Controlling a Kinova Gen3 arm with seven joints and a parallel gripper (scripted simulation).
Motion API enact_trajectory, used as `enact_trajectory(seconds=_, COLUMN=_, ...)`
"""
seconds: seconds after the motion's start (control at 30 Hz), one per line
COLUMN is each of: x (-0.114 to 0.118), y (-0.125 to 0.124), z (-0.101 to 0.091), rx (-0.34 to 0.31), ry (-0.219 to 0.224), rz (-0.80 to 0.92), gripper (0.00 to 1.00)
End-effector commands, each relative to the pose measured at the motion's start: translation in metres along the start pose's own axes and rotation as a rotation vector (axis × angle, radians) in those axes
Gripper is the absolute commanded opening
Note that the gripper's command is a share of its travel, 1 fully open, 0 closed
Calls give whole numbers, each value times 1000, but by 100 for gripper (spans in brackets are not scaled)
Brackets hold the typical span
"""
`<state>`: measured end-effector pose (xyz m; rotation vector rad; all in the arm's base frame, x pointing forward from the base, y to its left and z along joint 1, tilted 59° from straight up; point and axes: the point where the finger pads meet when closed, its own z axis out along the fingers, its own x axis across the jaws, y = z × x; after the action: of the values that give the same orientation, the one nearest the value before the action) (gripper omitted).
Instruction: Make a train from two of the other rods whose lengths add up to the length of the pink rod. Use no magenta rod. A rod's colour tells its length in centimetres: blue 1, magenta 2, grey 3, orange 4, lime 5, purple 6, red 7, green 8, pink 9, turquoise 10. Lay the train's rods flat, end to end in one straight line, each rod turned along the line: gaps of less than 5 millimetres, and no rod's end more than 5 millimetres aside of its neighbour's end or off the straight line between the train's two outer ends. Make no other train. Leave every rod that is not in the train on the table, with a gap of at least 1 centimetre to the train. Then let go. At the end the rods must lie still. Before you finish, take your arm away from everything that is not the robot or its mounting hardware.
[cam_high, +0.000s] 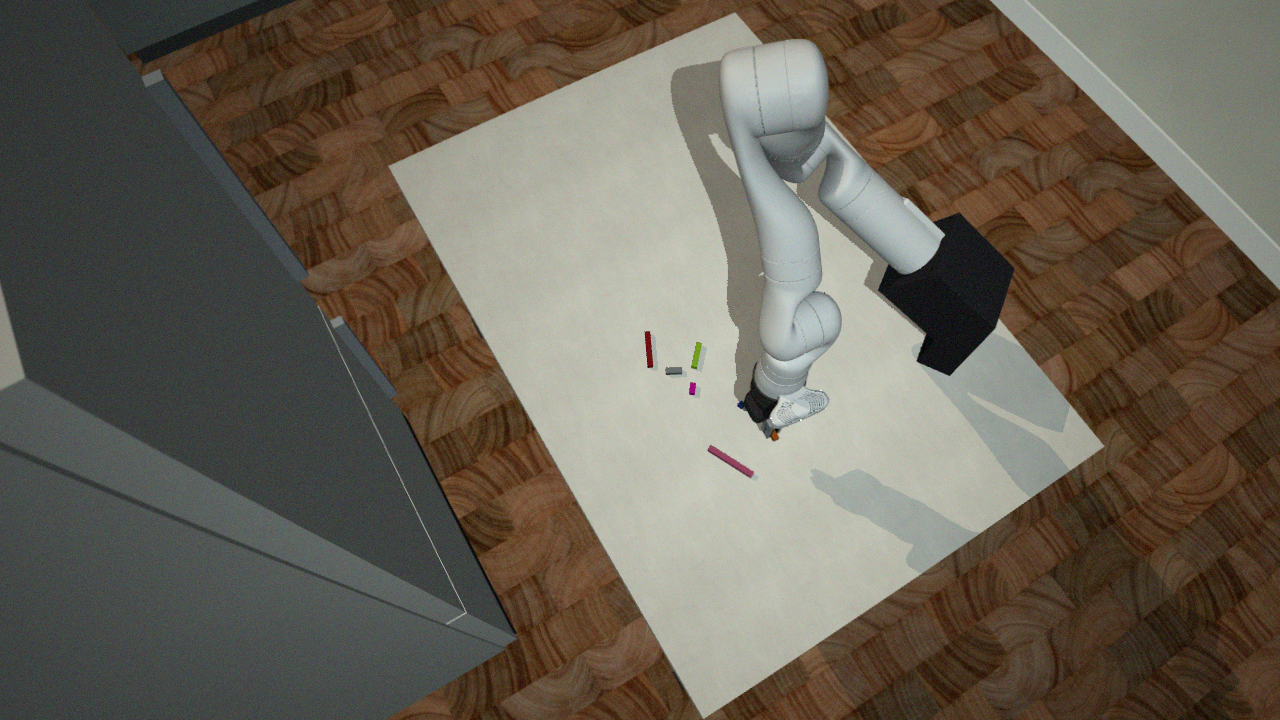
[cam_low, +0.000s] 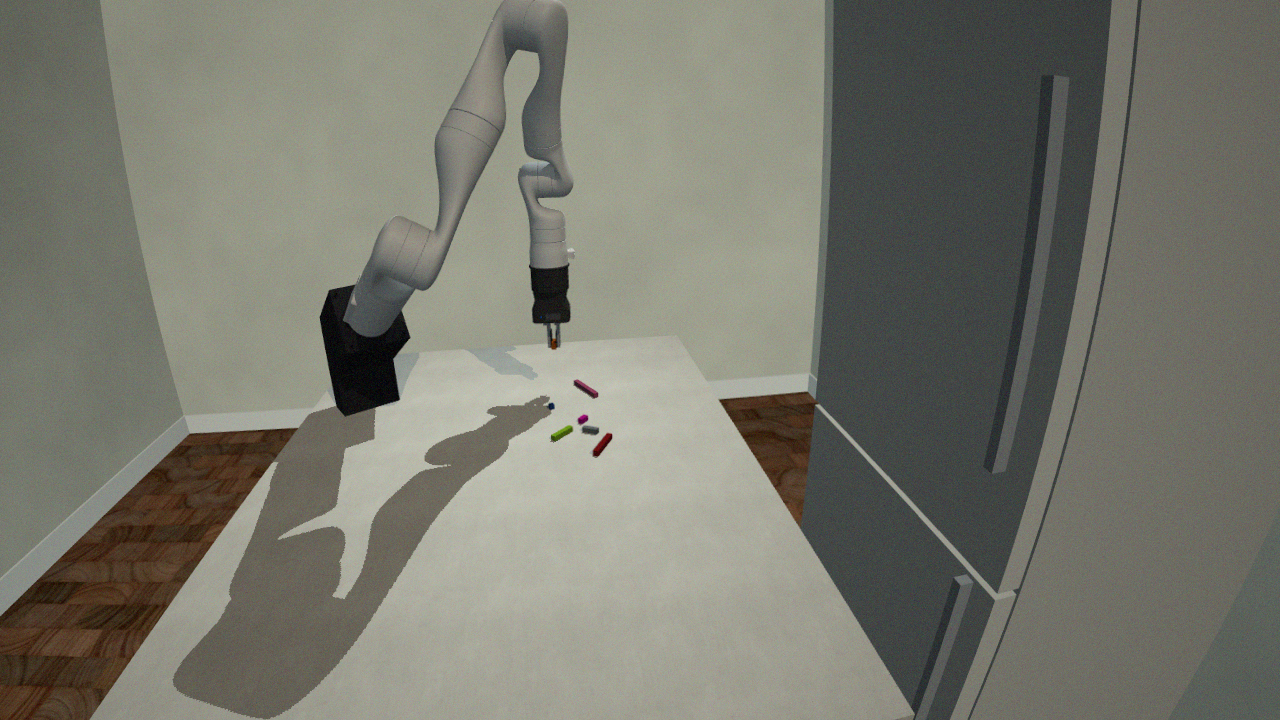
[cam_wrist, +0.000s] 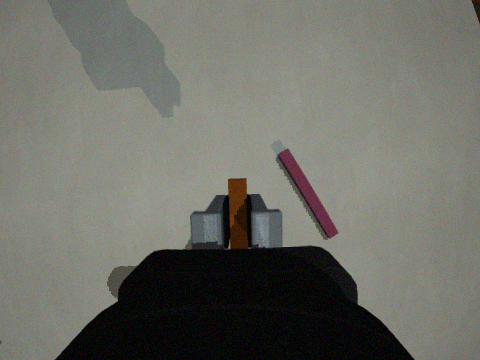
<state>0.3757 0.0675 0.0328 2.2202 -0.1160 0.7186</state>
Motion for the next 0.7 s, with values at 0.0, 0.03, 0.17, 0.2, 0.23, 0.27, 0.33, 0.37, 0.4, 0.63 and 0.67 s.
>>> enact_trajectory(seconds=0.0, x=-1, y=0, z=2, rx=-13, ry=11, rz=-11, gripper=24)
enact_trajectory(seconds=0.03, x=-1, y=0, z=2, rx=-13, ry=11, rz=-11, gripper=24)
enact_trajectory(seconds=0.17, x=-1, y=0, z=2, rx=-13, ry=11, rz=-11, gripper=24)
enact_trajectory(seconds=0.2, x=-1, y=0, z=2, rx=-13, ry=11, rz=-11, gripper=24)
enact_trajectory(seconds=0.23, x=-1, y=0, z=2, rx=-13, ry=11, rz=-11, gripper=24)
enact_trajectory(seconds=0.27, x=-1, y=0, z=2, rx=-13, ry=11, rz=-11, gripper=24)
enact_trajectory(seconds=0.33, x=-1, y=0, z=2, rx=-13, ry=11, rz=-11, gripper=24)
enact_trajectory(seconds=0.37, x=-1, y=0, z=3, rx=-13, ry=11, rz=-11, gripper=24)
enact_trajectory(seconds=0.4, x=-1, y=0, z=3, rx=-13, ry=11, rz=-11, gripper=24)
enact_trajectory(seconds=0.63, x=-1, y=0, z=10, rx=-13, ry=11, rz=-11, gripper=24)
enact_trajectory(seconds=0.67, x=-1, y=0, z=13, rx=-13, ry=11, rz=-11, gripper=24)
